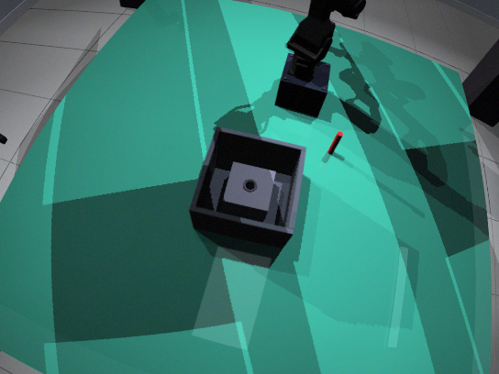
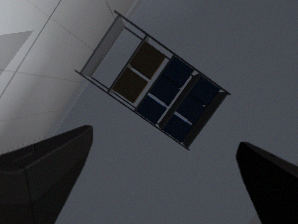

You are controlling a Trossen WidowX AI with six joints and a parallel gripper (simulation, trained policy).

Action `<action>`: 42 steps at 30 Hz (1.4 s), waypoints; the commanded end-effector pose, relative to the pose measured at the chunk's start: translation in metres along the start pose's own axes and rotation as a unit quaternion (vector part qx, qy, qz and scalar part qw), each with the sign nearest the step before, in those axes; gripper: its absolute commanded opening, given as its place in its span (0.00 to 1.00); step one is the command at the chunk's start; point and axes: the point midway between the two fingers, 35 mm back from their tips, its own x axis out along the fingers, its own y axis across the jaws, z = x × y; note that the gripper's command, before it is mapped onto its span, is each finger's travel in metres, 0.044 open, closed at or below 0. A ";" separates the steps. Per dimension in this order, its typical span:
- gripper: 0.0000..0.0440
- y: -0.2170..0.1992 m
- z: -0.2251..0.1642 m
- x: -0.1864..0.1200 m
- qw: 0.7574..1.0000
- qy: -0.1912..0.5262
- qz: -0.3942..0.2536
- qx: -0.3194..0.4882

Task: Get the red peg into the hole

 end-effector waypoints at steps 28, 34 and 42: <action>1.00 0.029 -0.156 -0.055 0.889 0.247 0.058 0.381; 1.00 0.035 -0.180 -0.077 0.837 0.297 0.050 0.456; 1.00 0.044 -0.204 -0.110 0.755 0.361 0.032 0.547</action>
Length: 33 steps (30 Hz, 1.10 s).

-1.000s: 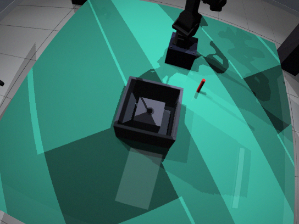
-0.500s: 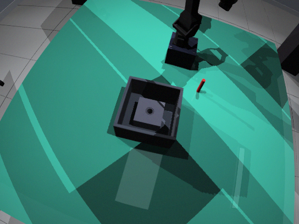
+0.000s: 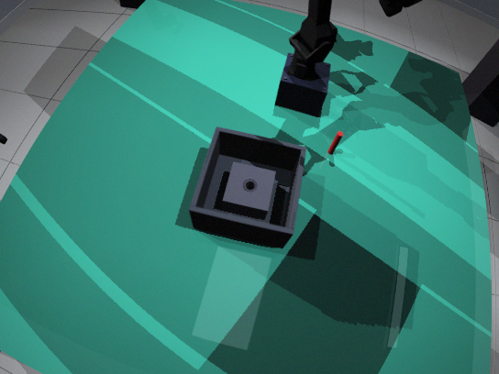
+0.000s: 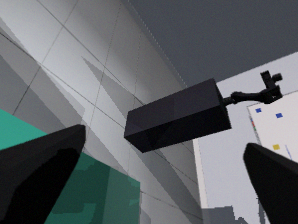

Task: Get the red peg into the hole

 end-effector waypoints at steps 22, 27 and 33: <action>1.00 -0.061 -0.087 -0.059 0.918 0.163 -0.095 0.349; 1.00 -0.067 -0.106 -0.076 0.880 0.191 -0.123 0.416; 1.00 -0.073 -0.126 -0.100 0.827 0.222 -0.160 0.492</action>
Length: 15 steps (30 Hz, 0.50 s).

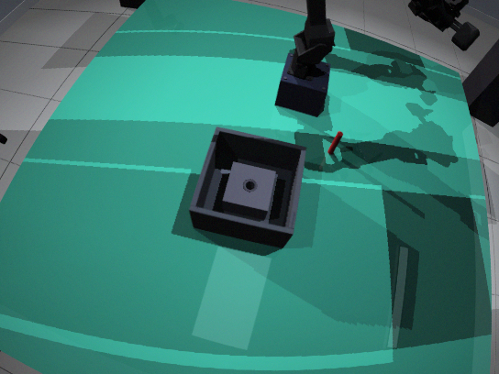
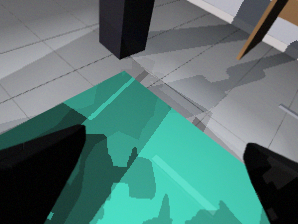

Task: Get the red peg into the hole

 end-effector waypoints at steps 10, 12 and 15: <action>1.00 -0.053 -0.017 -0.027 0.980 0.040 -0.081 0.177; 1.00 -0.061 -0.022 -0.032 0.973 0.047 -0.096 0.207; 1.00 -0.073 -0.030 -0.040 0.959 0.056 -0.117 0.252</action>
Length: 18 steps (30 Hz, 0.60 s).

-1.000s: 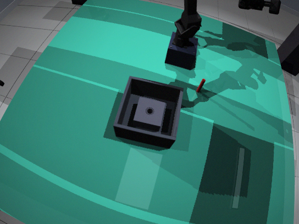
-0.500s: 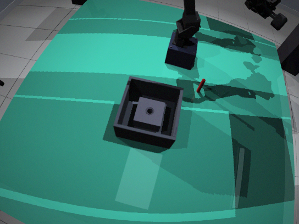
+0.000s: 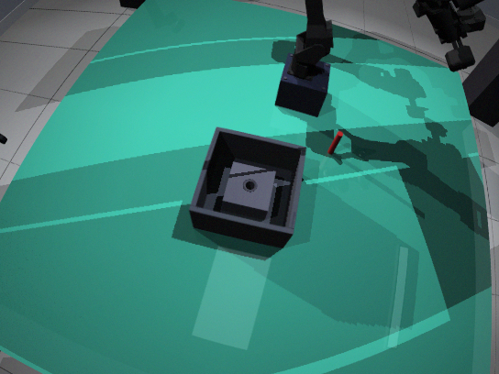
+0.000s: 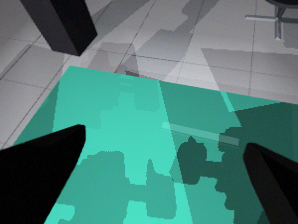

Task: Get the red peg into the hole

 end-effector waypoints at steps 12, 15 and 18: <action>1.00 -0.065 -0.009 -0.030 0.972 0.022 -0.102 0.208; 1.00 -0.078 -0.014 -0.037 0.959 0.027 -0.124 0.253; 1.00 -0.091 -0.020 -0.045 0.943 0.031 -0.147 0.297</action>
